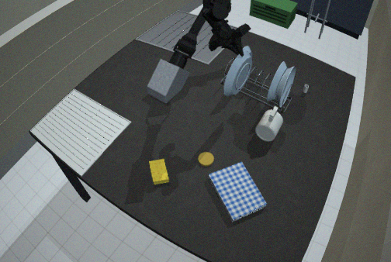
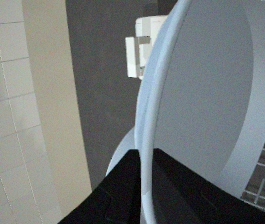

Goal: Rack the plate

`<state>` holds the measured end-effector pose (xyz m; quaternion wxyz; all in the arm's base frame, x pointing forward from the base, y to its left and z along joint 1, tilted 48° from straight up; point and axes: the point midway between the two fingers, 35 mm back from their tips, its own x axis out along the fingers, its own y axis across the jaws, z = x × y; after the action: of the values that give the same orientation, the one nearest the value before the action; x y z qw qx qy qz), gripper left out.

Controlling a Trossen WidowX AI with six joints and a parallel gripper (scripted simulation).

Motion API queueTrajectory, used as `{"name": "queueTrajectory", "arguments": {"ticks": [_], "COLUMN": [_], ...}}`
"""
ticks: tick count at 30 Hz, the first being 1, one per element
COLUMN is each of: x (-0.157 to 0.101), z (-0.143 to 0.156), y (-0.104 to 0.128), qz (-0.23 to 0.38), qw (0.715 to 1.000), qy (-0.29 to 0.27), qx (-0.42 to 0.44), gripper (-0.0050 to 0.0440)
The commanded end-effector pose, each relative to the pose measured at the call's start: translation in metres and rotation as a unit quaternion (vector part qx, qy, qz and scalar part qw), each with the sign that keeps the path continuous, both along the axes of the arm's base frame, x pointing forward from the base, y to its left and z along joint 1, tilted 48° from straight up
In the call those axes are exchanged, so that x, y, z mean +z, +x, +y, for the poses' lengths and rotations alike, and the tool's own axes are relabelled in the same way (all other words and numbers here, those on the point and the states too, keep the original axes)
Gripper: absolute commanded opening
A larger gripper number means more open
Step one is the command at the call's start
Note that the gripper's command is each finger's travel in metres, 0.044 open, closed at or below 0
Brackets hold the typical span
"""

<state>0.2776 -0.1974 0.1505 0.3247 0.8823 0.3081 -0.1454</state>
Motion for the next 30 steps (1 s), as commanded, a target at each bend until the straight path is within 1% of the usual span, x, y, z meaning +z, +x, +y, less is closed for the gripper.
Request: {"name": "queueTrajectory", "arguments": {"ticks": [1,18,26,30], "x": [-0.0003,-0.0013,-0.0052,-0.0013], "z": [-0.0017,-0.0002,0.0014,0.0038], "y": [-0.0005,-0.0003,-0.0006,0.0009], "qz": [-0.002,-0.002,-0.020,-0.018], "qw": [1.000,1.000,1.000,1.000], "qy": [-0.001,0.000,-0.005,-0.005], "qx": [-0.001,0.000,-0.002,-0.001], "gripper": [0.0000,0.0000,0.0000,0.0000]}}
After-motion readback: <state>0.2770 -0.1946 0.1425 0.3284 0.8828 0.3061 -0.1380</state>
